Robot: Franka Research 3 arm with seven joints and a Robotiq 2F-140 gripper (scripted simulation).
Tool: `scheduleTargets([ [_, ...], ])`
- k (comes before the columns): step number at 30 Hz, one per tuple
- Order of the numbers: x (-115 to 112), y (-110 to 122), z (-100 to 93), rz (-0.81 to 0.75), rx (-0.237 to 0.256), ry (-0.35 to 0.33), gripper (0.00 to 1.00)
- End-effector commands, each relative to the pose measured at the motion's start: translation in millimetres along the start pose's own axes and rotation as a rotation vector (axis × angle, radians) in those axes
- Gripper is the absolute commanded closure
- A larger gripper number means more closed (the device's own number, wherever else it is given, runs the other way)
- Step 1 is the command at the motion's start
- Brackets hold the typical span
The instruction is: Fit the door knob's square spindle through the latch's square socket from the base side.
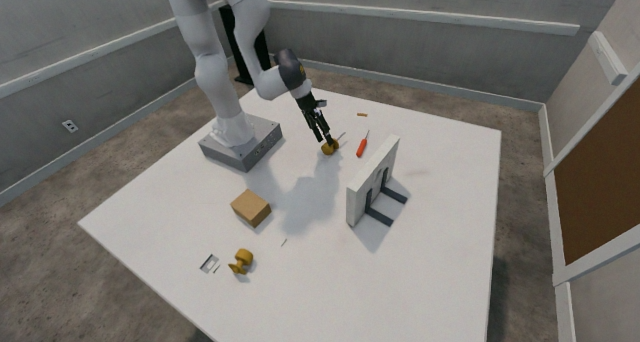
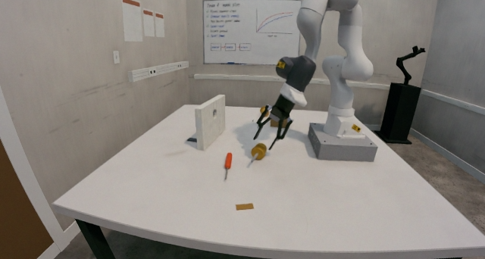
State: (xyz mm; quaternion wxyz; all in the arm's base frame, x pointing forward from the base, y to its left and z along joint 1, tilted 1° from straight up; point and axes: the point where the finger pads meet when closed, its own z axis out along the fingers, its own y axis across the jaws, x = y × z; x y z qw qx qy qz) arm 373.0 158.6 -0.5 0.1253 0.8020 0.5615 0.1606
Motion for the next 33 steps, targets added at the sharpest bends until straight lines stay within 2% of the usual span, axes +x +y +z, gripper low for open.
scheduleTargets([
  [1, 2.0, -2.2, 5.4, -0.136, 0.056, -0.074, 0.43],
  [14, 1.4, -2.6, 13.5, -0.136, 0.056, -0.074, 0.43],
  [24, -0.1, -3.6, 32.8, -0.136, 0.056, -0.074, 0.43],
  [33, -0.2, -3.7, 33.7, -0.136, 0.056, -0.074, 0.43],
])
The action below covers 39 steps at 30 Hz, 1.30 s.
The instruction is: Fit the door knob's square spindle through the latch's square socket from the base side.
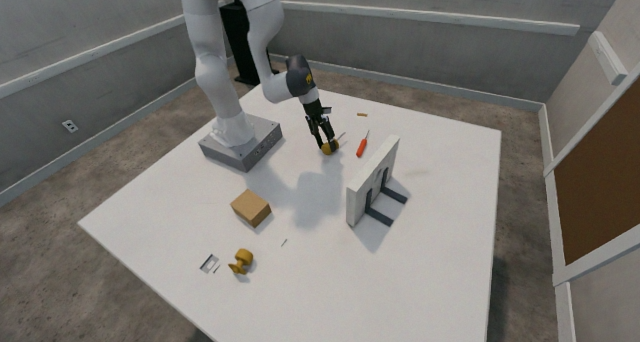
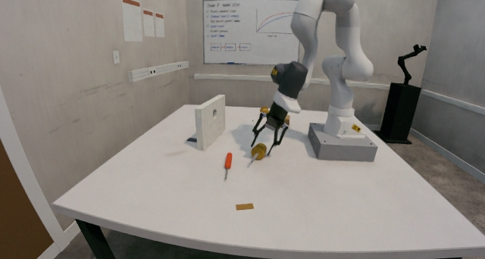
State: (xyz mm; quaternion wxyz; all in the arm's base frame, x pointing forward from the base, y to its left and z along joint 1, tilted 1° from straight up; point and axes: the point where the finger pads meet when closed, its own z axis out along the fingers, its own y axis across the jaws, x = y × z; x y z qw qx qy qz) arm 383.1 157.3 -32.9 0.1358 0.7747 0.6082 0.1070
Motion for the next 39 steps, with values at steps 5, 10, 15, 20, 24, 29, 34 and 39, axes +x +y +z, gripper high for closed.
scheduleTargets([
  [5, 1.6, -0.2, -0.2, -0.014, 0.004, 0.003, 0.43],
  [10, 1.6, -0.2, -0.2, -0.014, 0.004, 0.003, 0.43],
  [15, 1.6, -0.2, -0.2, -0.014, 0.004, 0.003, 0.43],
  [20, 1.6, -0.2, -0.2, -0.014, 0.004, 0.003, 0.43],
  [24, 1.6, -0.2, -0.2, -0.014, 0.004, 0.003, 0.58],
  [29, 1.6, -0.2, -0.2, -0.014, 0.004, 0.003, 0.58],
  [34, 1.6, -0.2, -0.2, -0.014, 0.004, 0.003, 0.58],
  [39, 1.6, -0.2, -0.2, -0.014, 0.004, 0.003, 0.58],
])
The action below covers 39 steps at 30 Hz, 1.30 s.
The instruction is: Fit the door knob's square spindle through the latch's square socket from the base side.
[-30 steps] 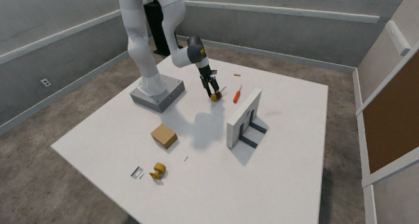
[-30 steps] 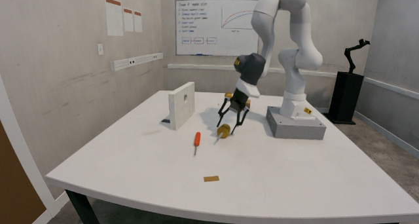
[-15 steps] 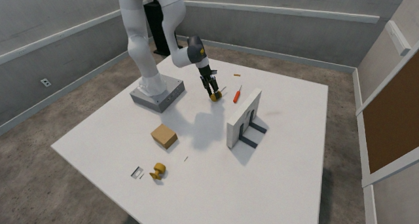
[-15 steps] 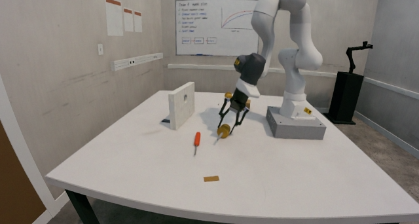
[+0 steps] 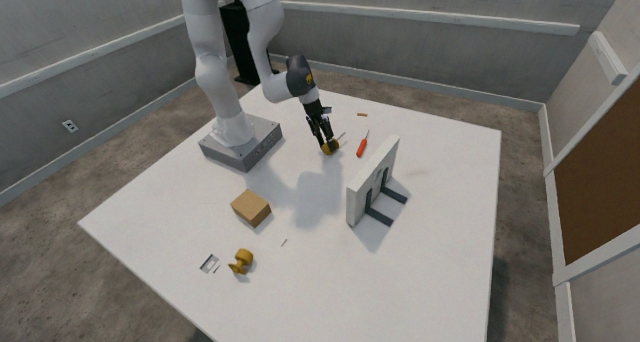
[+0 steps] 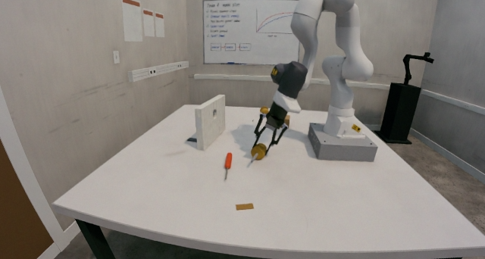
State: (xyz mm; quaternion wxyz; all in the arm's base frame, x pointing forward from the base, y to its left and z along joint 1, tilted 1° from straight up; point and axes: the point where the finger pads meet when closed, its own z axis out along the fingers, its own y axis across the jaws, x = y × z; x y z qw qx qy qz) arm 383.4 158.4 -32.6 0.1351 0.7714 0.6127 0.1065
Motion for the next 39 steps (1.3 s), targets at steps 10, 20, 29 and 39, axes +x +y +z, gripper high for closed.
scheduleTargets([
  [10, 0.5, -0.4, 0.1, -0.003, 0.002, 0.001, 0.58],
  [20, 0.5, -0.2, -0.5, -0.003, 0.002, 0.001, 0.58],
  [29, 0.6, 4.0, -12.1, -0.003, 0.002, 0.001, 0.58],
  [39, 0.8, 11.2, -31.7, -0.003, 0.002, 0.001, 0.58],
])
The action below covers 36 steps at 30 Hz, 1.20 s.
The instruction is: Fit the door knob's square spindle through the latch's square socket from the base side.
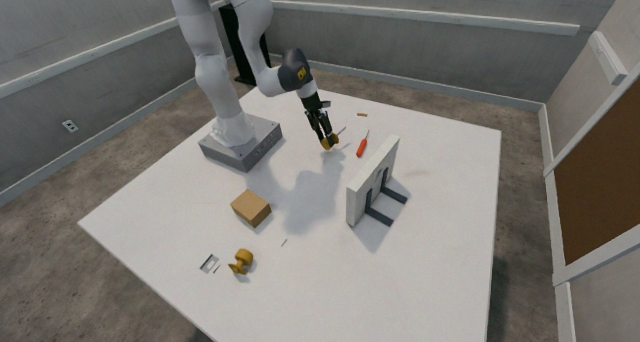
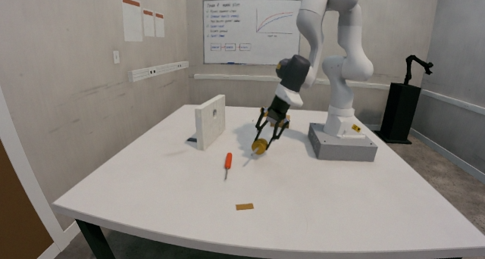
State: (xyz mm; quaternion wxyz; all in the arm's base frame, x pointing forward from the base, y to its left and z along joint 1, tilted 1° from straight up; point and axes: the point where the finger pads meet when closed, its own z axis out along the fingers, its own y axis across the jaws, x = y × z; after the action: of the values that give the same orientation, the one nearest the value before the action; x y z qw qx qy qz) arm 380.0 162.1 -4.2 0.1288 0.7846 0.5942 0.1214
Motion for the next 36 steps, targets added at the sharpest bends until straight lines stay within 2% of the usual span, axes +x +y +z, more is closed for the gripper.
scheduleTargets([
  [1, -1.6, 5.8, -4.1, -0.053, 0.011, -0.022, 0.58],
  [10, -1.5, 6.4, -5.8, -0.053, 0.011, -0.022, 0.58],
  [27, 0.0, 17.4, -35.2, -0.053, 0.011, -0.022, 0.58],
  [36, 0.1, 18.2, -37.4, -0.053, 0.011, -0.022, 0.58],
])
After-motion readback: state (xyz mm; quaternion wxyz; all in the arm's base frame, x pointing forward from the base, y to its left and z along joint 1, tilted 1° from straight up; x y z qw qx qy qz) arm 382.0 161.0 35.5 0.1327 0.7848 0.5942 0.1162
